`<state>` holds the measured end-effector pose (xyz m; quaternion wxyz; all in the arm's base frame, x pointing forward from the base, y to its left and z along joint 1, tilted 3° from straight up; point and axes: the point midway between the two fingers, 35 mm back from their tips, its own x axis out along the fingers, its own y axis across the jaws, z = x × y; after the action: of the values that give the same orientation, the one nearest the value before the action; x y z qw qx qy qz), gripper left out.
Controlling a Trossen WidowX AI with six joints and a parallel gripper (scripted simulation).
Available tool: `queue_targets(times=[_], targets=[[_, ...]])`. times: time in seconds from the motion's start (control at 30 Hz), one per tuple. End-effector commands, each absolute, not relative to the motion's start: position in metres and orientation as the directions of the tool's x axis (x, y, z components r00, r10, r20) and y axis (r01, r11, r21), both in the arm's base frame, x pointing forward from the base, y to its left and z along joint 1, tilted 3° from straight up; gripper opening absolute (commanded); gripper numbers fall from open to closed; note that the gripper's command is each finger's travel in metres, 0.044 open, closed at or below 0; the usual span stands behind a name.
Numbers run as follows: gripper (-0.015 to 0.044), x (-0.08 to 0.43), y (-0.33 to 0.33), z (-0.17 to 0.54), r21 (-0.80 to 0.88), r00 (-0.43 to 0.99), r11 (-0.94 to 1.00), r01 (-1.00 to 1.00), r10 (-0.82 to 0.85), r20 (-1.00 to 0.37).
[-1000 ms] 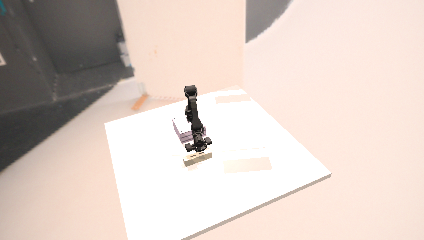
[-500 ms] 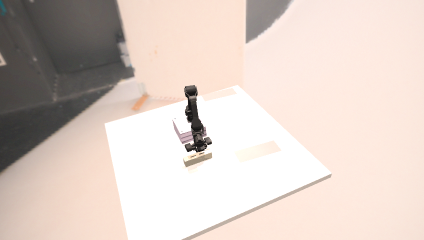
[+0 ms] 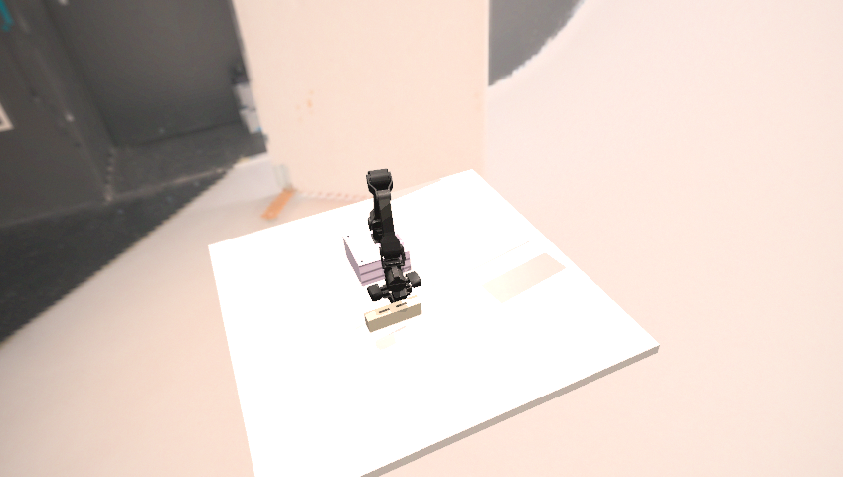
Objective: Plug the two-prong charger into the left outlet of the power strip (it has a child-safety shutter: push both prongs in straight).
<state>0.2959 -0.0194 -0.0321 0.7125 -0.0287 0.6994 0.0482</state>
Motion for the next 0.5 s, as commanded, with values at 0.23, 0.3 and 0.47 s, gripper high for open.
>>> queue_targets(times=[0.23, 0.3, 0.47], targets=[[0.0, 0.2928, -0.0197, -0.0326, 0.027, 0.016, 0.993, -0.113, 0.029, -0.999], [0.0, 0.2924, -0.0198, -0.0327, 0.027, 0.016, 0.993, -0.113, 0.029, -0.999], [0.0, 0.2915, -0.0199, -0.0328, 0.027, 0.016, 0.993, -0.113, 0.029, -0.999]])
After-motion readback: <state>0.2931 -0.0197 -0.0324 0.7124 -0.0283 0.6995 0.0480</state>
